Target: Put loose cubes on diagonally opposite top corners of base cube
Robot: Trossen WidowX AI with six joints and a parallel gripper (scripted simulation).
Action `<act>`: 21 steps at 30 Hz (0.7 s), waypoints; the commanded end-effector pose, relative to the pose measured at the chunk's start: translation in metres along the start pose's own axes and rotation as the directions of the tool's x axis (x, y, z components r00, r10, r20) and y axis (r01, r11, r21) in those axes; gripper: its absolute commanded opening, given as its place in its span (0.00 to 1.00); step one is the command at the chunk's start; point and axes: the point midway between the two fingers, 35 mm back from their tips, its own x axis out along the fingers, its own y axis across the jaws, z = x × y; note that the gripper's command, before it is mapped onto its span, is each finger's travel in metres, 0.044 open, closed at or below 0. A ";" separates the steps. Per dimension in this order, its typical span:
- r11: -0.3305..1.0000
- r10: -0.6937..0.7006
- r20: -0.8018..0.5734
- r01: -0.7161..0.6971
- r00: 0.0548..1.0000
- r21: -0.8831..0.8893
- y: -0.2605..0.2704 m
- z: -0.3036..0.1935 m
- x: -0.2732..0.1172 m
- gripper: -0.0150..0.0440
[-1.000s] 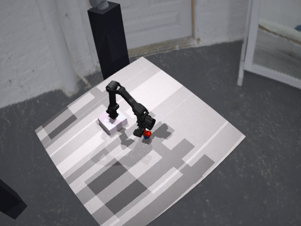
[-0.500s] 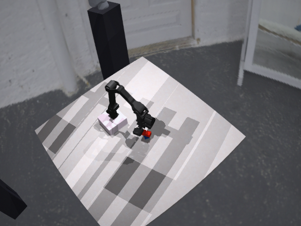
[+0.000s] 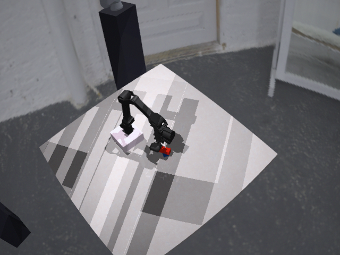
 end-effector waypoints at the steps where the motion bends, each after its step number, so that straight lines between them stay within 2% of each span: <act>1: 1.000 -0.002 0.012 0.002 1.000 0.000 0.000 0.002 -0.008 0.60; 21: 1.000 -0.002 0.012 0.002 1.000 0.000 0.000 0.002 -0.030 0.60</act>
